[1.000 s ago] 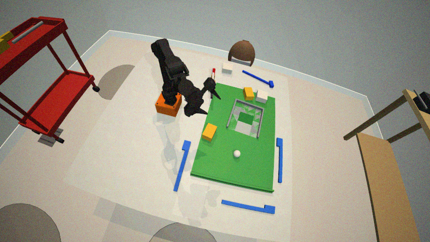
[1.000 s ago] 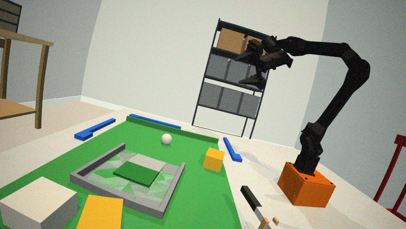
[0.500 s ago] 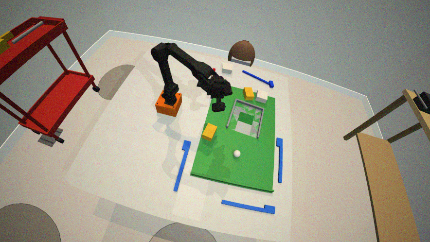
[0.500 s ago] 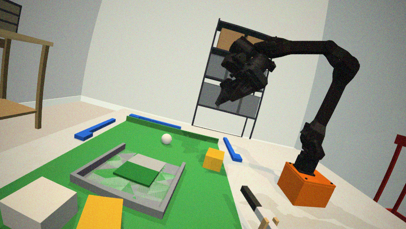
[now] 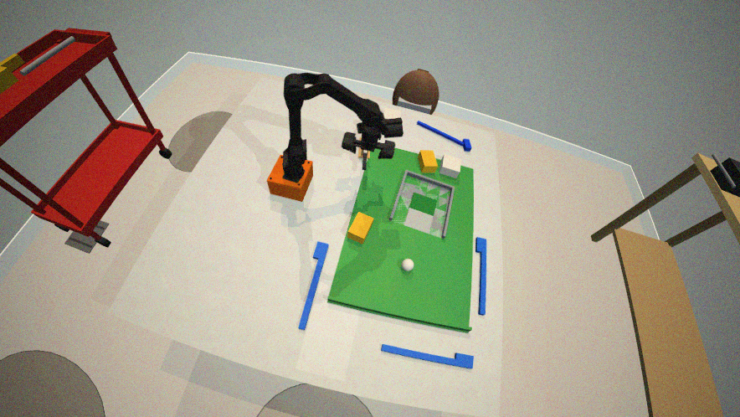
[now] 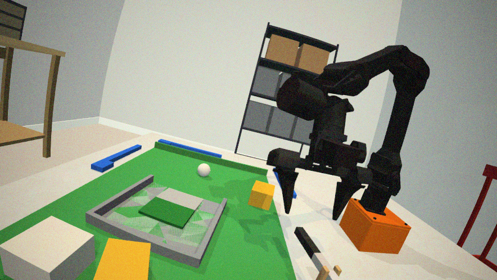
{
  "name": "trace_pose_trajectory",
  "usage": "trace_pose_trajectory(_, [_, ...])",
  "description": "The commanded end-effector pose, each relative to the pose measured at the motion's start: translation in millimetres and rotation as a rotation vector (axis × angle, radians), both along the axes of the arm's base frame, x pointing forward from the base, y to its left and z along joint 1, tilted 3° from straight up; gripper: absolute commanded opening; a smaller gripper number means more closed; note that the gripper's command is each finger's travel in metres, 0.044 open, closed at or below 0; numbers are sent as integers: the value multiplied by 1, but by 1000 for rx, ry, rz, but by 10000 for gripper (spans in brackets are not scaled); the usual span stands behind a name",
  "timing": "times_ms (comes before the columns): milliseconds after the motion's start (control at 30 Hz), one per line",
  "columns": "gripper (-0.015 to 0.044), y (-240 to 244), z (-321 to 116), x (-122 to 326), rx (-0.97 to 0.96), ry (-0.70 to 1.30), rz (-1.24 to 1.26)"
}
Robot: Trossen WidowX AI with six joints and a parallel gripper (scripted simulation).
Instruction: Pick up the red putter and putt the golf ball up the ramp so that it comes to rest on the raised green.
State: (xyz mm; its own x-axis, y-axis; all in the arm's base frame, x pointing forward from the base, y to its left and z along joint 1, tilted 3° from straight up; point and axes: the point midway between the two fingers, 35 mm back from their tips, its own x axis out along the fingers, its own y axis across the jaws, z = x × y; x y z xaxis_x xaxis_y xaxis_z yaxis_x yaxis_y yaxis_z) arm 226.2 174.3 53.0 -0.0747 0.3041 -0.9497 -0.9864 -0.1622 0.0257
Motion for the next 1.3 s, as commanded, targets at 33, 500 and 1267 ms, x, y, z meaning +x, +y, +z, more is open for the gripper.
trace_pose_trajectory(33, [440, 7, -10, -7, -26, -12, 127])
trace_pose_trajectory(500, [440, 8, -37, -6, -26, -12, 127])
trace_pose_trajectory(1267, [440, 9, -78, -8, -26, -12, 127])
